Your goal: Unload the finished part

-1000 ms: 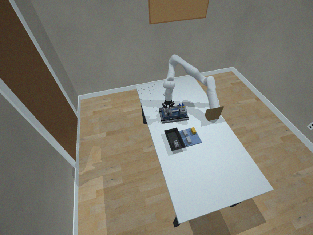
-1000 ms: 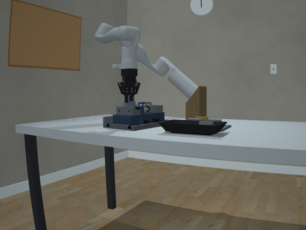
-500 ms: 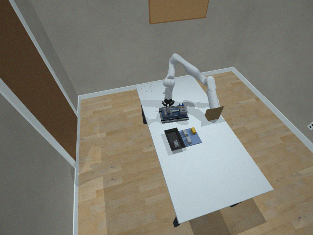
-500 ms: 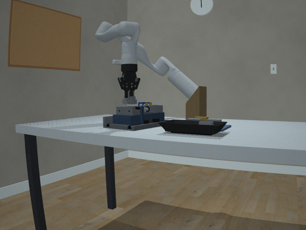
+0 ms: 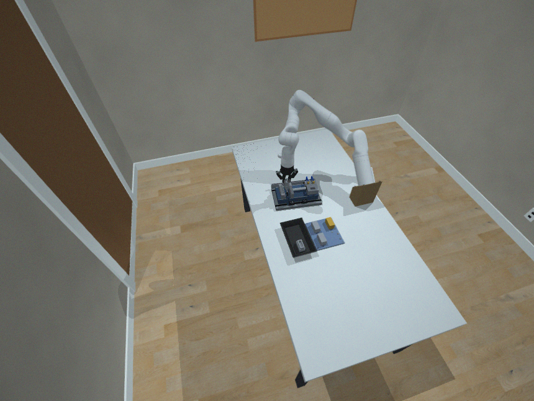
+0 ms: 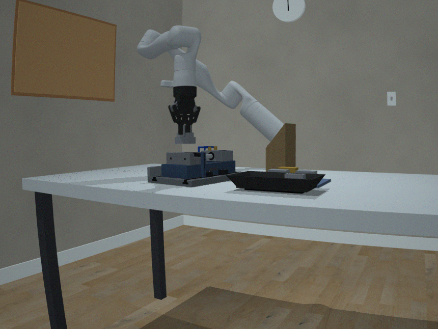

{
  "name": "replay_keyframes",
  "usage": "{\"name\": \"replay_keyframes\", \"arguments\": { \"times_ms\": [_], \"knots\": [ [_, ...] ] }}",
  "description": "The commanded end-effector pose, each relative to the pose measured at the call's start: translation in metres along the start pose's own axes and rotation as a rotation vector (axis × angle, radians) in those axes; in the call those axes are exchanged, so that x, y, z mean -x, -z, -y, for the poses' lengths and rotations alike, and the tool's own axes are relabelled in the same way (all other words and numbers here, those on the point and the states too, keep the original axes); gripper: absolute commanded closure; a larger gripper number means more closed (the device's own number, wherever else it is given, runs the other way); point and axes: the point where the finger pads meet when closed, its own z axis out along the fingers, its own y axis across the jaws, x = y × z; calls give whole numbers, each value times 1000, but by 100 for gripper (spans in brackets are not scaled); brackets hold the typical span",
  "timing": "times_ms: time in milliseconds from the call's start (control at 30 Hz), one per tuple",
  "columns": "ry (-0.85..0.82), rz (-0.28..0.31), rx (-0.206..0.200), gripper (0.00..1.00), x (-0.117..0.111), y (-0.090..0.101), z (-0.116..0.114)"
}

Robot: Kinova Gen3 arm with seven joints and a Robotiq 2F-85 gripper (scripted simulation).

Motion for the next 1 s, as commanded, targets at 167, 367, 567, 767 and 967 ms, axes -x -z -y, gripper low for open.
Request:
{"name": "replay_keyframes", "arguments": {
  "times_ms": [167,367,567,767,967],
  "knots": [
    [0,1,-3,100,1,2,1],
    [2,4,-3,100,6,3,2],
    [10,13,-1,100,24,4,7],
    [28,28,3,100,66,8,15],
    [45,36,6,100,103,9,19]
  ]
}}
